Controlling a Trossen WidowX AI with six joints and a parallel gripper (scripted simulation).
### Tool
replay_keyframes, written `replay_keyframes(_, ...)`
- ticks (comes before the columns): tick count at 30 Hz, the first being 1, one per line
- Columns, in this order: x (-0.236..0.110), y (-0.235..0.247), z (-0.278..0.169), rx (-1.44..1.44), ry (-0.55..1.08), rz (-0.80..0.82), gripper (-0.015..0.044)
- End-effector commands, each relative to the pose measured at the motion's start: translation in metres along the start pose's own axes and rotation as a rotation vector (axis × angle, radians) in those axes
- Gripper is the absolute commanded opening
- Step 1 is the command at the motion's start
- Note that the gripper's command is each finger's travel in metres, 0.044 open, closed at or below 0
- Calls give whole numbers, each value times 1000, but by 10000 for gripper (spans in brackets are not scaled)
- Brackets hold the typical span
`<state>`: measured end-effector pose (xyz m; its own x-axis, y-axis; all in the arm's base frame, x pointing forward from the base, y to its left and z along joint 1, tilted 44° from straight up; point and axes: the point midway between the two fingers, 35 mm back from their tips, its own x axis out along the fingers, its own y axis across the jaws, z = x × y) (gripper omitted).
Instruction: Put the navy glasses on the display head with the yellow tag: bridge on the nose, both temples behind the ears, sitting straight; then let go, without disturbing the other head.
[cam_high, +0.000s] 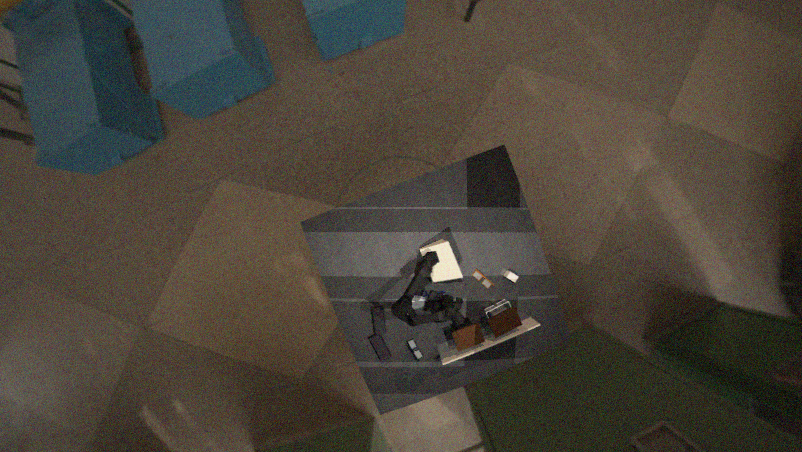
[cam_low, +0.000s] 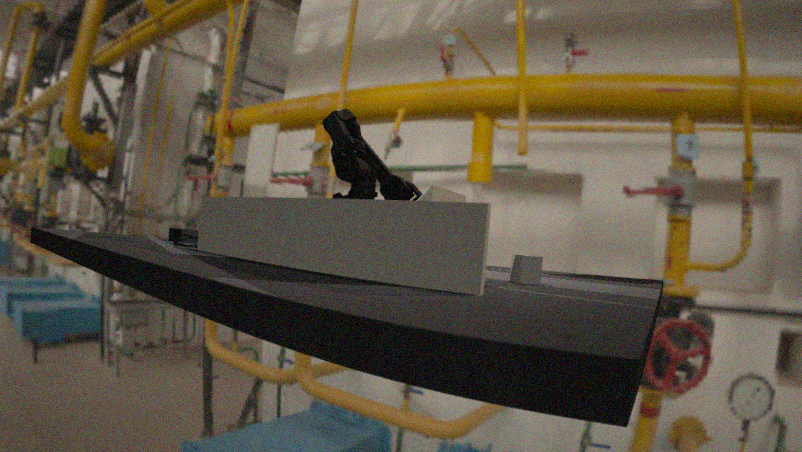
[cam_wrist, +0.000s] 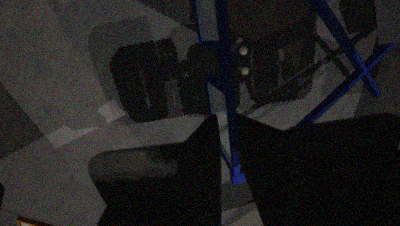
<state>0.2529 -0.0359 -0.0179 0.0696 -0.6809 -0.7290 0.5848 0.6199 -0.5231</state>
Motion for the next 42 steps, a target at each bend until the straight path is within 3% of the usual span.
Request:
replay_keyframes(1,0,0,0,0,-1,-3,7)
replay_keyframes(10,-5,1,1,0,-1,-1,0)
replay_keyframes(28,-102,7,4,-1,-5,0,0)
replay_keyframes(42,-104,-12,42,-136,5,15,0)
